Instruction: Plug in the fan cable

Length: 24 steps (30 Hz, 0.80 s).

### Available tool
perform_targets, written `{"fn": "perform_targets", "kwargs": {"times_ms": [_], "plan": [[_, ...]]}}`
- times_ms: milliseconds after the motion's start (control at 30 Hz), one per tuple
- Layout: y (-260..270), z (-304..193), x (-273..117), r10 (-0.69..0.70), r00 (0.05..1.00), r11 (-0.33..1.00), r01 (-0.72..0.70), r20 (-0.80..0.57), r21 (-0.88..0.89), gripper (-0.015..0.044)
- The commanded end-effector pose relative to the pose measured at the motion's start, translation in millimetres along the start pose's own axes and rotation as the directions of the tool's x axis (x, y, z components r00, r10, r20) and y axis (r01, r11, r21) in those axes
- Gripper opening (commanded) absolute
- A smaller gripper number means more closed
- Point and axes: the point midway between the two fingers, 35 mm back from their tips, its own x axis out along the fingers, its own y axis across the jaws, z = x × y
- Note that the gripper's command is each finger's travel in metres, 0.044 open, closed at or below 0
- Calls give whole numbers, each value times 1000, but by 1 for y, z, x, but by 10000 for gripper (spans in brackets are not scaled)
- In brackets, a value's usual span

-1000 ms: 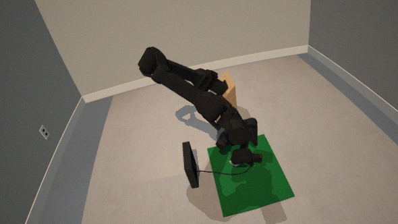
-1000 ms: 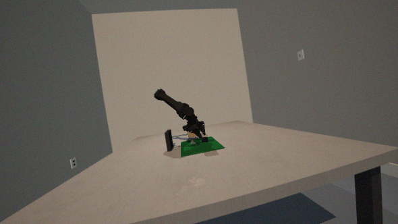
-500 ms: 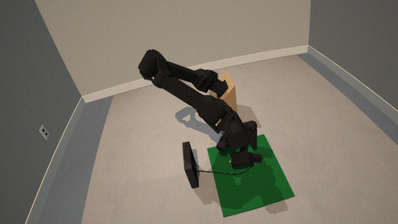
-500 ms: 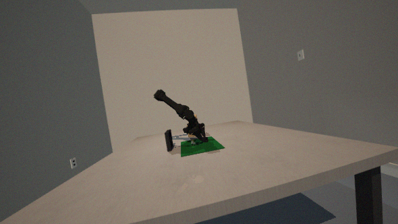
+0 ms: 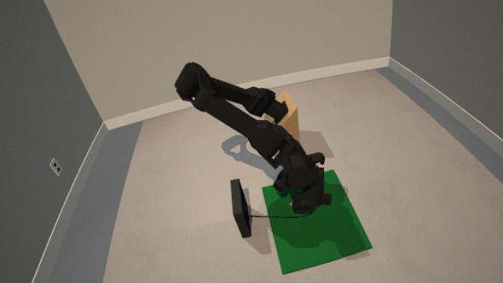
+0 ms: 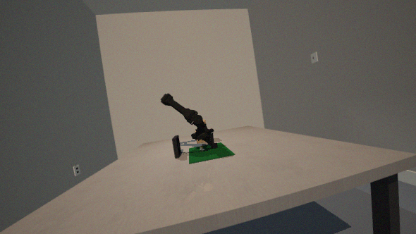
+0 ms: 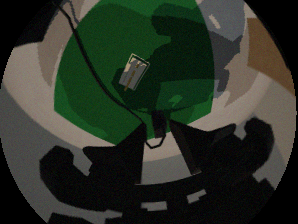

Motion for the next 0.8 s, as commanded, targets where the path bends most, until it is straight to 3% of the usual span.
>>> {"fn": "perform_targets", "kwargs": {"times_ms": [0,567,633,767], "plan": [[0,0,0,1,1000,1000,-1,0,1,170],[0,0,0,1,1000,1000,-1,0,1,56],[1,-1,-2,0,1000,1000,0,-1,1,4],[2,-8,-12,-1,1000,1000,1,-3,0,0]]}}
